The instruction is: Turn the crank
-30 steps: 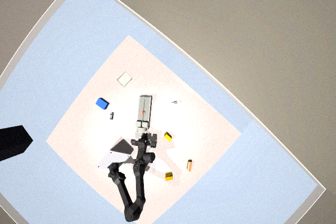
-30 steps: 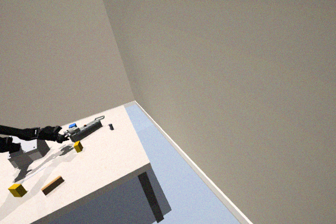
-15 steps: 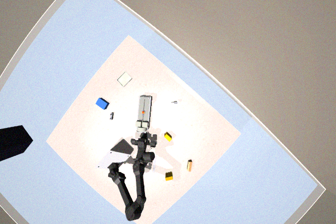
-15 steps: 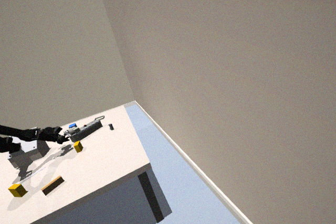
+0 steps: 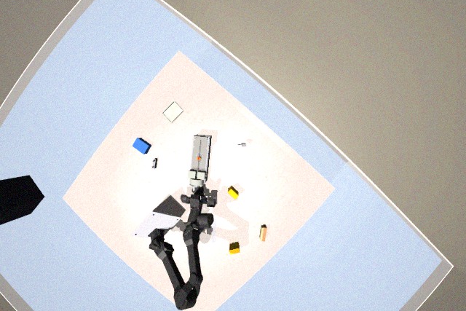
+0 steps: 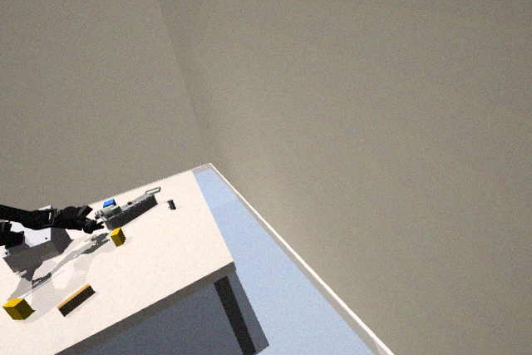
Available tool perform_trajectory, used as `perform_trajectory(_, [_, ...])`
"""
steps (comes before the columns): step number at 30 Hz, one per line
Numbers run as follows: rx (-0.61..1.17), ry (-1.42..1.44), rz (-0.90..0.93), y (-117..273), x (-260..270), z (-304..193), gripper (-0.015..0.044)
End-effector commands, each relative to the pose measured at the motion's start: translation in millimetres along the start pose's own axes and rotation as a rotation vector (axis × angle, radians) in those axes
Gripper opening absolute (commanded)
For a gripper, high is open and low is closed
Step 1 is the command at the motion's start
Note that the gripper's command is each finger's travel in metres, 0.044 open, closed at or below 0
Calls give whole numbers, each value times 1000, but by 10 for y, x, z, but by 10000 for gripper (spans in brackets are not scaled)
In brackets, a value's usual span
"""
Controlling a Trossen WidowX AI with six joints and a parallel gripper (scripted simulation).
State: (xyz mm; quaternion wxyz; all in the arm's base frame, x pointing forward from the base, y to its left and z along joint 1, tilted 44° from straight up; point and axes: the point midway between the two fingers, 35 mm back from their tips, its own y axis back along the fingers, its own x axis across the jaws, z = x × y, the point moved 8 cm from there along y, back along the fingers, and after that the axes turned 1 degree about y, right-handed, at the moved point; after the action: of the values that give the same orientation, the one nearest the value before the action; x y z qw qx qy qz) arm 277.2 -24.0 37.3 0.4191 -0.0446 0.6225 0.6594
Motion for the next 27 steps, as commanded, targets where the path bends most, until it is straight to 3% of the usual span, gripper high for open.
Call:
perform_trajectory(1, [11, 2, 13, -44, 50, -33, 0])
perform_trajectory(27, [11, 2, 14, -51, 83, -40, 0])
